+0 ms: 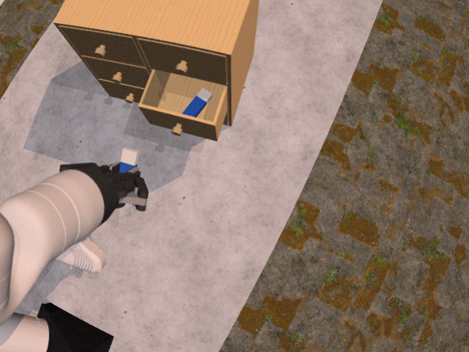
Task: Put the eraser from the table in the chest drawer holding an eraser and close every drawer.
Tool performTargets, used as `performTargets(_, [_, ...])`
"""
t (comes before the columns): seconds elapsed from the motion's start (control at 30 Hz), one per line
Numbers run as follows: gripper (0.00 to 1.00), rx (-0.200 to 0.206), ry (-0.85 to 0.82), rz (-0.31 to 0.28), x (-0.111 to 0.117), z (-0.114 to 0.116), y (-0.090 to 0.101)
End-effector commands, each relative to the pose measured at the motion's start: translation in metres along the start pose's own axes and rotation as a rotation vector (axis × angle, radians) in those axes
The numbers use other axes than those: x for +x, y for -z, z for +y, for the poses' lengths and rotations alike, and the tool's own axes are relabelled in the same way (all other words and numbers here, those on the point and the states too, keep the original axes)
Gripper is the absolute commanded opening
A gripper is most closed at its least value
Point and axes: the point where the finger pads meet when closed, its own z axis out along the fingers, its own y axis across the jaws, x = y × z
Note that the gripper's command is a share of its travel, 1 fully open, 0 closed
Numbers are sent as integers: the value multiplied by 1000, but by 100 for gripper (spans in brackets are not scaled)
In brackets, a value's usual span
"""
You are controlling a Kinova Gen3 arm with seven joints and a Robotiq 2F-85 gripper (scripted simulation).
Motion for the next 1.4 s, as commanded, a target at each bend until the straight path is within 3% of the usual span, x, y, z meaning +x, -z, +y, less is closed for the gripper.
performTargets(0.0, [19, 10, 0, -44, 1, -3, 4])
performTargets(0.53, [19, 3, -3, -249, 5, -3, 1])
performTargets(0.6, [19, 3, -3, -249, 5, -3, 1])
performTargets(1.1, [19, 1, -2, -430, 7, -2, 0])
performTargets(1.37, [19, 2, -1, -494, 7, -2, 0])
